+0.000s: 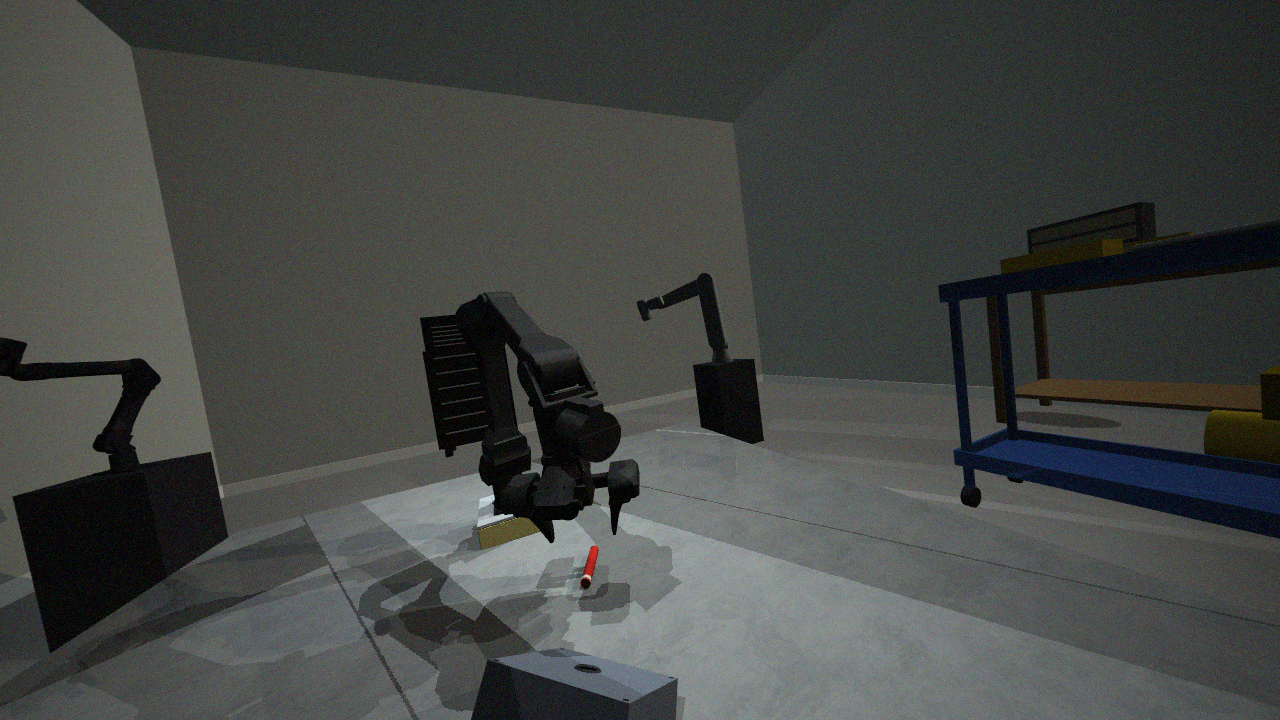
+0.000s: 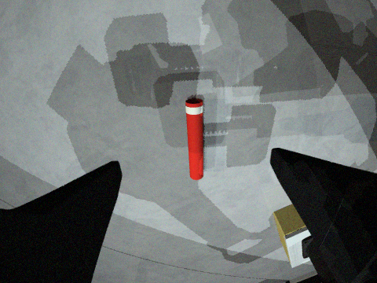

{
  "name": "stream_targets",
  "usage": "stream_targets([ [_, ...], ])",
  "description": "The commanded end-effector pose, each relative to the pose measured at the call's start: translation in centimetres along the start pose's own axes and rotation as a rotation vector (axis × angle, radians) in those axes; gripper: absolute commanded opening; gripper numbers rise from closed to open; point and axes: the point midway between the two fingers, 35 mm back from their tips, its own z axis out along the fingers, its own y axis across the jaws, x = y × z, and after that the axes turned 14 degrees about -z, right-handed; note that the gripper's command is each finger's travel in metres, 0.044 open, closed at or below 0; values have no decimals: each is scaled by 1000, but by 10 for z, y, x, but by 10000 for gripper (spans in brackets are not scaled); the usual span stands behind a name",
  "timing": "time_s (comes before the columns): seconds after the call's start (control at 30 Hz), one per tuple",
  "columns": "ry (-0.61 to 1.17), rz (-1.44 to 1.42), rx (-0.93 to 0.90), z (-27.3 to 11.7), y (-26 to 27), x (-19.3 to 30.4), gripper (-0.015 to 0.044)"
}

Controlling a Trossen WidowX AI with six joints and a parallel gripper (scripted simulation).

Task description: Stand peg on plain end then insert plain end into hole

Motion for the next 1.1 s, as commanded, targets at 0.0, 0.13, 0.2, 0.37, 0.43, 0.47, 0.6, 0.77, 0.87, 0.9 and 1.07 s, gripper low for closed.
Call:
stream_targets([
  [0.0, 8, 4, 11, 9, -2, -1, 440],
  [0.13, 8, 4, 11, 15, -2, -2, 440],
  [0.2, 8, 4, 11, 19, -2, -3, 440],
  [0.37, 8, 4, 11, 27, -3, -4, 440],
  [0.43, 8, 4, 11, 30, -3, -5, 440],
  [0.47, 8, 4, 11, 32, -3, -5, 440],
  [0.6, 8, 4, 11, 38, -3, -6, 440],
  [0.77, 8, 4, 11, 46, -4, -6, 440],
  [0.87, 8, 4, 11, 51, -5, -7, 440],
  [0.9, 8, 4, 12, 53, -5, -7, 440],
  [1.07, 8, 4, 12, 60, -6, -7, 440],
])
